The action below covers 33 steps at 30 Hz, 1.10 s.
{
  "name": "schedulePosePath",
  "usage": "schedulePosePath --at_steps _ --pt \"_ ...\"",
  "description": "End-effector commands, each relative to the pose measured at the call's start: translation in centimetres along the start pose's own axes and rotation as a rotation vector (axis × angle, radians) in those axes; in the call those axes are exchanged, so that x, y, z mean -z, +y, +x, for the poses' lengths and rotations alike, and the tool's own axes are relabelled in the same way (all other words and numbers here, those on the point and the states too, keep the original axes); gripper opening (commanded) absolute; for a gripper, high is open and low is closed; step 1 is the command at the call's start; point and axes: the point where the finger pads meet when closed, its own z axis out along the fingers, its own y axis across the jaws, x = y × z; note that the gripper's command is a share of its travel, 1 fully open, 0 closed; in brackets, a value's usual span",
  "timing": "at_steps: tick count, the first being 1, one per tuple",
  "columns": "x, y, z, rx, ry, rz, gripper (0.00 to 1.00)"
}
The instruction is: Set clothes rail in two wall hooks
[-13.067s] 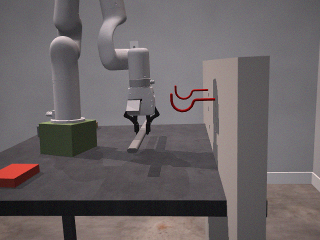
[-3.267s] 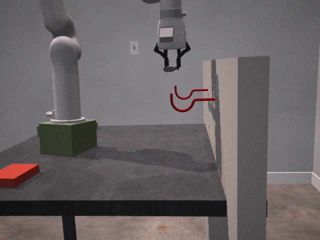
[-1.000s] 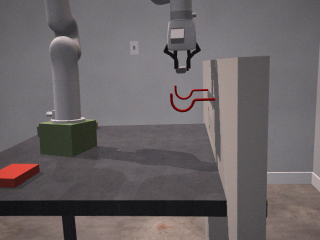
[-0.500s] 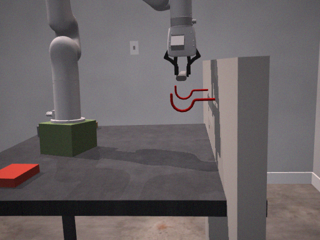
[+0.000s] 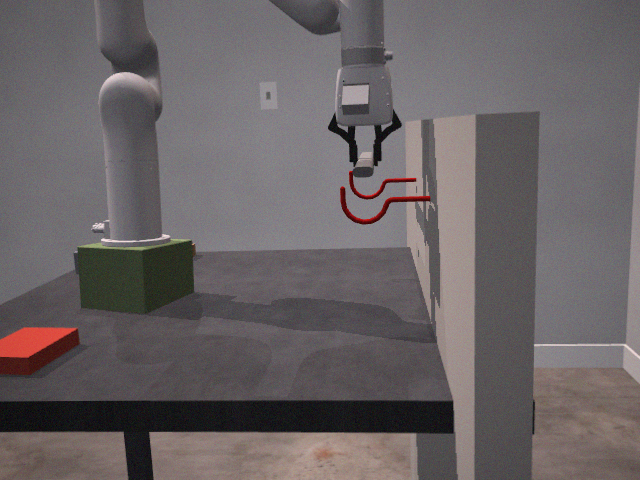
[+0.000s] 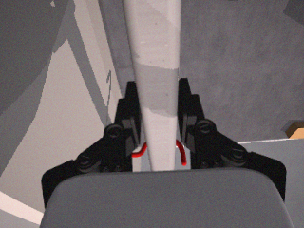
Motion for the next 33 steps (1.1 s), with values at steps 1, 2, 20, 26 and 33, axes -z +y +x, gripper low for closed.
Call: schedulePosePath --at_steps 1,2,20,26,33 --pt "-0.7 -0.1 0.0 0.000 0.000 0.004 0.00" --pt "-0.8 -0.1 0.0 0.000 0.000 0.004 0.00" --pt "-3.5 -0.2 0.0 0.000 0.000 0.004 0.00" --pt "-4.3 -0.2 0.0 0.000 0.000 0.004 0.00" --pt "-4.7 -0.2 0.0 0.000 0.000 0.004 0.00"
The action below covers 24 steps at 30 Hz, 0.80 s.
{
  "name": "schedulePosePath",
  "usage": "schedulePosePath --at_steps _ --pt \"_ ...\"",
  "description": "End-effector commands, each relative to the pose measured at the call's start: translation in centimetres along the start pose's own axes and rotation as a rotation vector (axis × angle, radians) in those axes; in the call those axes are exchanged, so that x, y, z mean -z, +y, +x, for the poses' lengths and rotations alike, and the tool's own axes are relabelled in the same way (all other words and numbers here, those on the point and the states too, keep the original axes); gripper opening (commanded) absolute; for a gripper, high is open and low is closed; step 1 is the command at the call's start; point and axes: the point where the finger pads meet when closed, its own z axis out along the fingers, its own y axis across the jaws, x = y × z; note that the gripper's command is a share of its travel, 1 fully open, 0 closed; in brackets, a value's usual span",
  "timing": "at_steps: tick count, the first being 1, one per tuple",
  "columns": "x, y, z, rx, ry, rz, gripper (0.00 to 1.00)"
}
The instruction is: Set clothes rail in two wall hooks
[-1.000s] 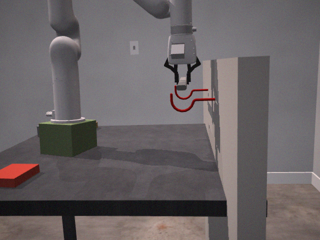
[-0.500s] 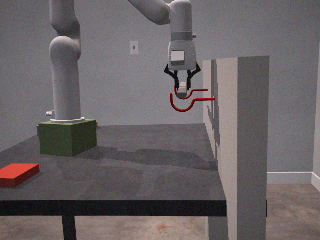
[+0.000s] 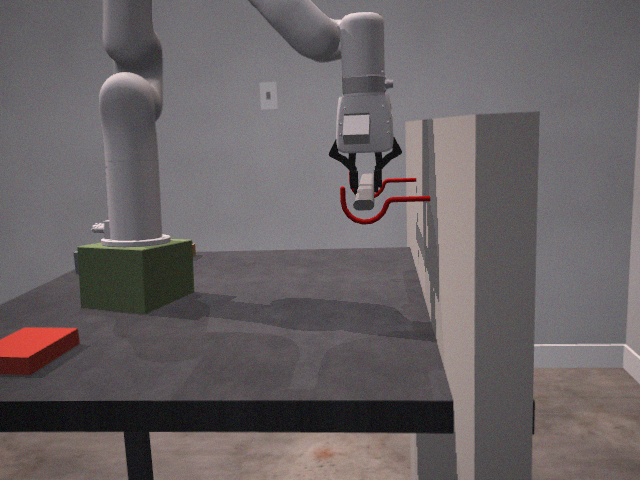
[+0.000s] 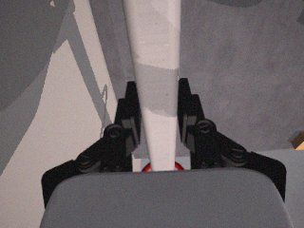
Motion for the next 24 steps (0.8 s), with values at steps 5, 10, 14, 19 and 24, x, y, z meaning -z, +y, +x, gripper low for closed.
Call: schedulePosePath --at_steps 5,10,14,19,24 --pt "0.04 -0.18 0.01 0.000 0.000 0.005 0.00" --pt "0.04 -0.18 0.01 0.000 0.000 0.005 0.00" --pt "0.04 -0.18 0.01 0.000 0.000 0.005 0.00" --pt "-0.09 -0.18 0.01 0.000 0.000 0.005 0.00" --pt "-0.43 -0.18 0.01 0.000 0.000 0.005 0.00"
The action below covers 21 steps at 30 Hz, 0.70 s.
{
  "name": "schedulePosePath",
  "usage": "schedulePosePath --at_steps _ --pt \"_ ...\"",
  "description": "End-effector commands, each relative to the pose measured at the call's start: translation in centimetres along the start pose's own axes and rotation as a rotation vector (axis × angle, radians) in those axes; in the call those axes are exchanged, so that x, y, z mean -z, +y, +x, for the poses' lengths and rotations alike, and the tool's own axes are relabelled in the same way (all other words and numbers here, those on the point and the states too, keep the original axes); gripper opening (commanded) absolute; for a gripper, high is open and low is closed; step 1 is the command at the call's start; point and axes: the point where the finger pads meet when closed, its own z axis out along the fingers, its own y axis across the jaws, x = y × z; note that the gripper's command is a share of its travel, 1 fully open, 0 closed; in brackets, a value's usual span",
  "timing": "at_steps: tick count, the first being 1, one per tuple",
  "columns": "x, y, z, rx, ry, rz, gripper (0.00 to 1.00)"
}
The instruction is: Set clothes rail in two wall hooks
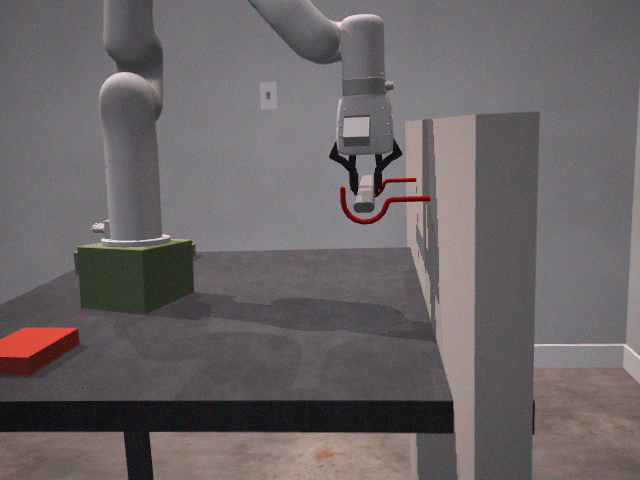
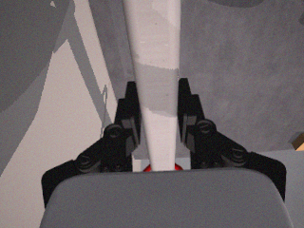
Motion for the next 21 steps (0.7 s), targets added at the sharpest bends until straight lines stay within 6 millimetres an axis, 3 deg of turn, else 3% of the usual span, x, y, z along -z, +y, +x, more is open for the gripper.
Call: schedulePosePath --at_steps 1,21 --pt "-0.15 -0.16 0.01 0.000 0.000 0.005 0.00" --pt "-0.92 -0.16 0.01 0.000 0.000 0.005 0.00"
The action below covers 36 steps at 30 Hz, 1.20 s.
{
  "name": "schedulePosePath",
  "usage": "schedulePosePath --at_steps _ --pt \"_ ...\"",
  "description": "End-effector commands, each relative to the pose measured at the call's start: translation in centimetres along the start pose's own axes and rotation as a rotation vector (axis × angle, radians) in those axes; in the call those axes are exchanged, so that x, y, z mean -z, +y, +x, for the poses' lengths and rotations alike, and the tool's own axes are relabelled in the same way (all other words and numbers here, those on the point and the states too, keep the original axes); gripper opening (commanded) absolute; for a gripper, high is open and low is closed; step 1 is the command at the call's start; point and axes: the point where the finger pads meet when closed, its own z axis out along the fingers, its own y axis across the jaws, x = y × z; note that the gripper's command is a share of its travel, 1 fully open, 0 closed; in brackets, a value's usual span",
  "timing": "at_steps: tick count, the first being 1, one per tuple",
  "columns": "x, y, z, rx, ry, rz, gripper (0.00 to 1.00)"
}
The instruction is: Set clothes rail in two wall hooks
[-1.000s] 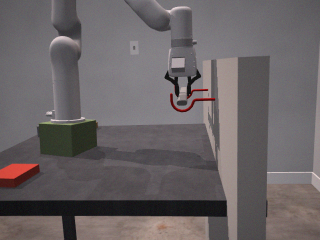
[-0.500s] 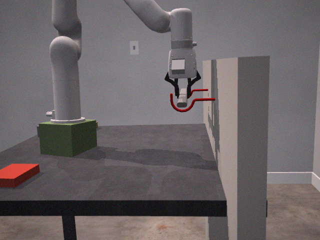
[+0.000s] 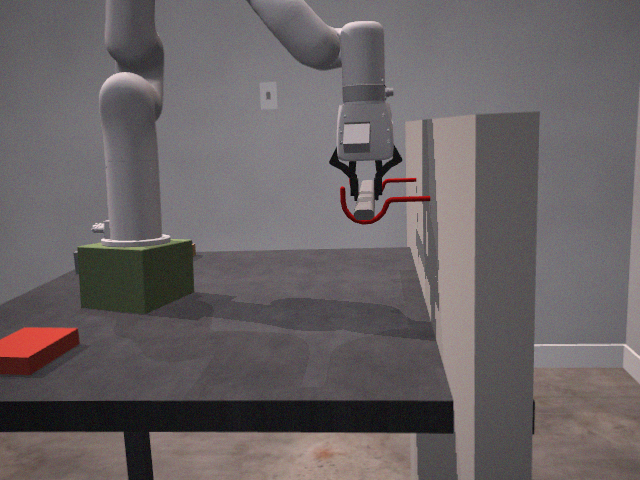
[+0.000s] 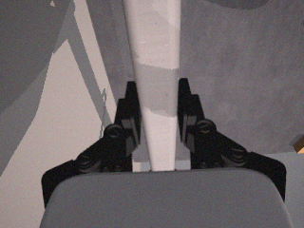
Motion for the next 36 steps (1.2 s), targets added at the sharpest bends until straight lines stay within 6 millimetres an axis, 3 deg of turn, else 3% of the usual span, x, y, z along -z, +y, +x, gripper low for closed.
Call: schedulePosePath --at_steps 1,23,24,36 --pt "0.14 -0.17 0.01 0.000 0.000 0.005 0.00" --pt "0.15 -0.17 0.01 0.000 0.000 0.005 0.00" --pt "0.07 -0.17 0.01 0.000 0.000 0.005 0.81" --pt "-0.48 -0.17 0.01 0.000 0.000 0.005 0.81"
